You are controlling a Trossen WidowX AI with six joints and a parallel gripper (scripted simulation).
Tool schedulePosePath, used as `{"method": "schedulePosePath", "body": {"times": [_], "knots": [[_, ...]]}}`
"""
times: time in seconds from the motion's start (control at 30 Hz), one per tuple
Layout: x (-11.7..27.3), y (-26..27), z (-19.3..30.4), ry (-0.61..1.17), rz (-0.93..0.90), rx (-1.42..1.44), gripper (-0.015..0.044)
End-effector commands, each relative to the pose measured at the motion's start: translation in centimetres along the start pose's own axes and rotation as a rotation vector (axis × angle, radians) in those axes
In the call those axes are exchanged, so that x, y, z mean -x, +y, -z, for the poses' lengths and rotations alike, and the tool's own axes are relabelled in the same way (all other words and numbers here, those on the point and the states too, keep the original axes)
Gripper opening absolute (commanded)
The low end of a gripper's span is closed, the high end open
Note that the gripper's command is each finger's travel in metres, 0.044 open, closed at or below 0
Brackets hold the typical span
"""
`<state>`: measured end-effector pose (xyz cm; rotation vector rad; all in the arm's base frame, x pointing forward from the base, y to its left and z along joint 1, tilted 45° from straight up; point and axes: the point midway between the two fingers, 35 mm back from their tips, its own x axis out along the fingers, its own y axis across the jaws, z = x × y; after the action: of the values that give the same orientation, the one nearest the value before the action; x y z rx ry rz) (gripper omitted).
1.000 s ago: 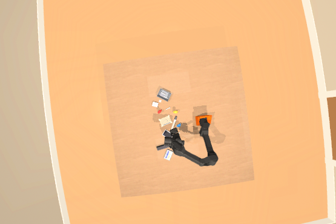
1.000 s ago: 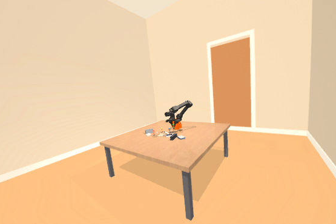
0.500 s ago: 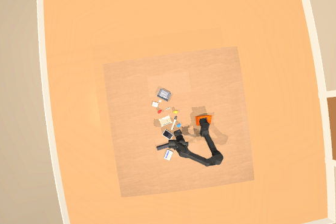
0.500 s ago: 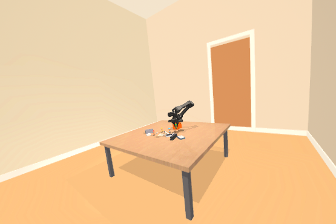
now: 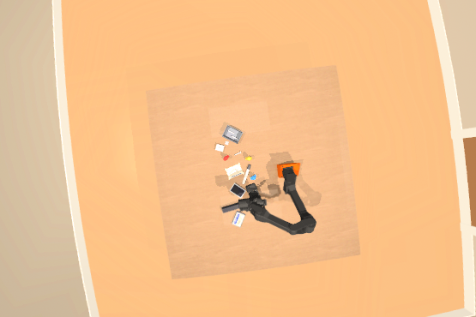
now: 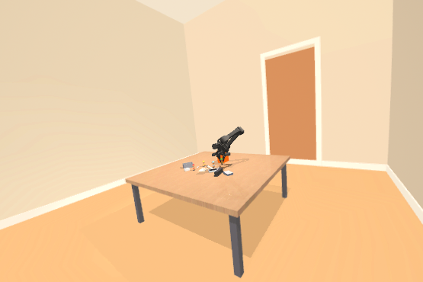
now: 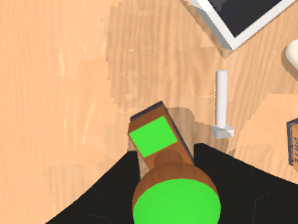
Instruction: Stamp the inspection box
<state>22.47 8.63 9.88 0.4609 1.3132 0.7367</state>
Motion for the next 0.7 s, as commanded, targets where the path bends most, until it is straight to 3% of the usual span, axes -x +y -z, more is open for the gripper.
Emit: {"method": "schedulePosePath", "body": {"times": [0.0,0.67], "knots": [[-0.8,0.0,0.1,0.003,-0.003,-0.004,0.0],[-4.1,0.2,0.4,0.001,-0.01,-0.004,0.0]]}}
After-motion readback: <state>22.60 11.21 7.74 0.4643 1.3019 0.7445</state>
